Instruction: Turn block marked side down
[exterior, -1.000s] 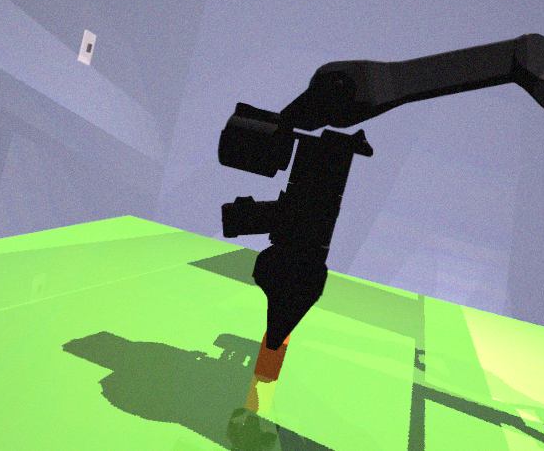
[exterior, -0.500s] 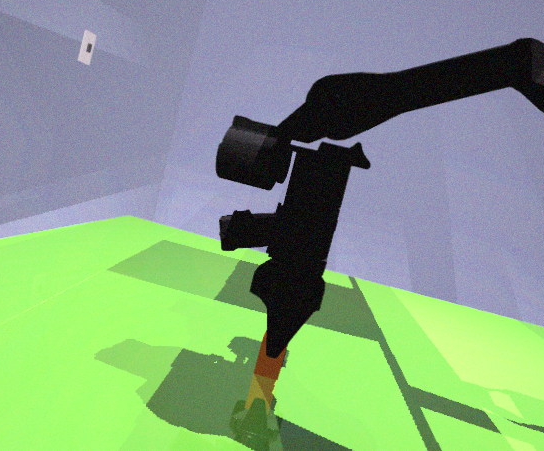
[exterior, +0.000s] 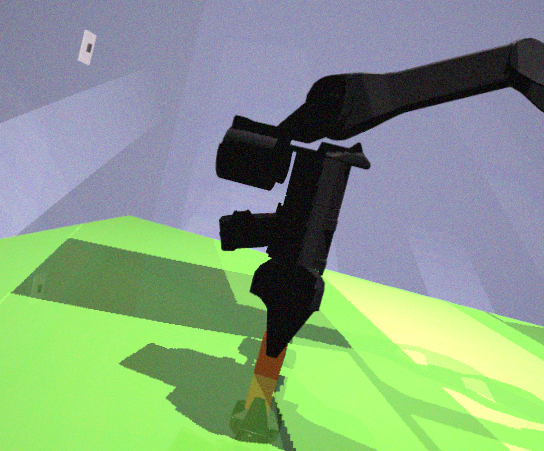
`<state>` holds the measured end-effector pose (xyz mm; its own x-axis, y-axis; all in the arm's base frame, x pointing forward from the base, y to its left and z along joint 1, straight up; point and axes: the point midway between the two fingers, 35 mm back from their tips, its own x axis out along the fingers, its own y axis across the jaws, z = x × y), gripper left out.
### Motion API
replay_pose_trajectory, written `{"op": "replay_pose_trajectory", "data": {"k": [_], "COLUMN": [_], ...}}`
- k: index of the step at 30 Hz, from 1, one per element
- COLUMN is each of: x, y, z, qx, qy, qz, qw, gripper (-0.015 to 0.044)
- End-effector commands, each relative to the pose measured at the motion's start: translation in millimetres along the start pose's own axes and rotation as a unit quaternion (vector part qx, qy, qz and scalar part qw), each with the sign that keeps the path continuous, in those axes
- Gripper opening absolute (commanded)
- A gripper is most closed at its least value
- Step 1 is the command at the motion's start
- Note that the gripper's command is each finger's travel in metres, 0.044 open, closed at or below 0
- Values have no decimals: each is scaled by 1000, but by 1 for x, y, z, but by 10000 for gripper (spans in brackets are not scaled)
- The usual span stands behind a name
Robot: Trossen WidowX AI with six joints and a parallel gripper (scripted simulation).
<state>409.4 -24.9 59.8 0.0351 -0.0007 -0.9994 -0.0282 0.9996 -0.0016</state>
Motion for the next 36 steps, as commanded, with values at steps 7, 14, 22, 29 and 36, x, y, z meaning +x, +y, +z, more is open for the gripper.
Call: {"op": "replay_pose_trajectory", "data": {"k": [7, 14, 22, 29, 36], "x": [-15, -30, -26, -21, -18], "y": [0, 0, 0, -1, -1], "z": [1, 0, 3, 5, 6], "qx": [2, 2, 3, 4, 4], "qy": [-1, -1, -37, -84, -131], "qz": [-1, -1, -1, 0, 0], "qw": [1000, 1000, 999, 996, 991], "gripper": [37, 0, 0, 0, 0]}}
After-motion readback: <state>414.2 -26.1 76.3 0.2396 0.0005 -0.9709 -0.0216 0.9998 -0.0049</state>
